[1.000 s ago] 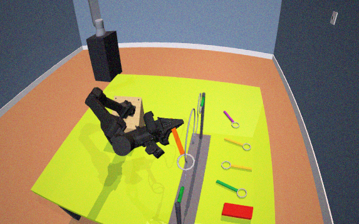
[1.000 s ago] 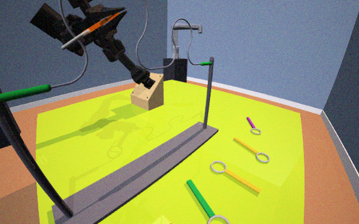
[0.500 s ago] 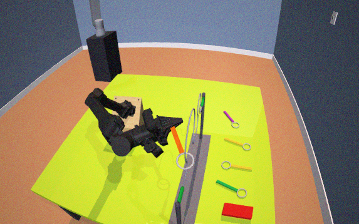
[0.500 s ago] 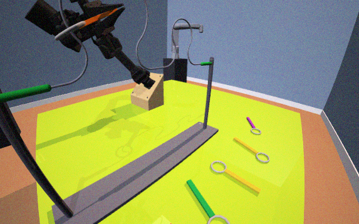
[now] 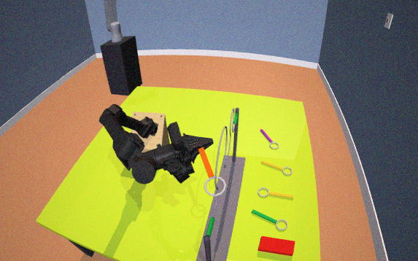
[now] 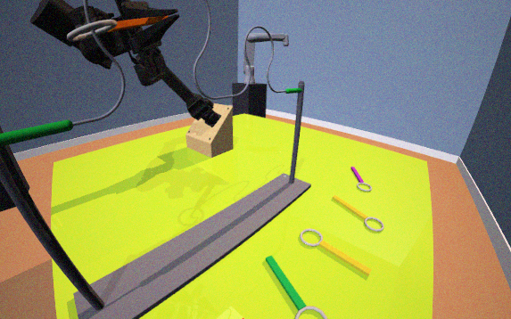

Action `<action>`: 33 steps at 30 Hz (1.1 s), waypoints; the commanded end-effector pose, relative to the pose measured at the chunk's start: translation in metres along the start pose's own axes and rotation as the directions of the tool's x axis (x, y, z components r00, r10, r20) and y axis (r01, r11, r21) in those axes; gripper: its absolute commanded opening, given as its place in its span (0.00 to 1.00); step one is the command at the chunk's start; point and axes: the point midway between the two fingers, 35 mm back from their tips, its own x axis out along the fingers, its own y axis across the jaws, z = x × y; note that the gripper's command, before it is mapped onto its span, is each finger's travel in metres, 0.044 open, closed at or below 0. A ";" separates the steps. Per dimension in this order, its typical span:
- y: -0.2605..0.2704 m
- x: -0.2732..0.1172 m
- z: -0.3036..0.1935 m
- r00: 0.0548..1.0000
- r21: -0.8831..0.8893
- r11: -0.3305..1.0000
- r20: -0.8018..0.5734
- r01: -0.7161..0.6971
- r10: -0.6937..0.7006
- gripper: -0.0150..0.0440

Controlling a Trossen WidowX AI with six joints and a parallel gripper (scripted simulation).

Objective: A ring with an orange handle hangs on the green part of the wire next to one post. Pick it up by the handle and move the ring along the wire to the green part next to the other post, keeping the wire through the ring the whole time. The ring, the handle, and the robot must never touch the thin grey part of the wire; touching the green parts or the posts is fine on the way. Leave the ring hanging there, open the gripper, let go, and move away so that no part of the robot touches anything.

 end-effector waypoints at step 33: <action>-0.014 0.000 0.004 0.973 -0.374 0.899 0.042 0.226 -0.227 0.00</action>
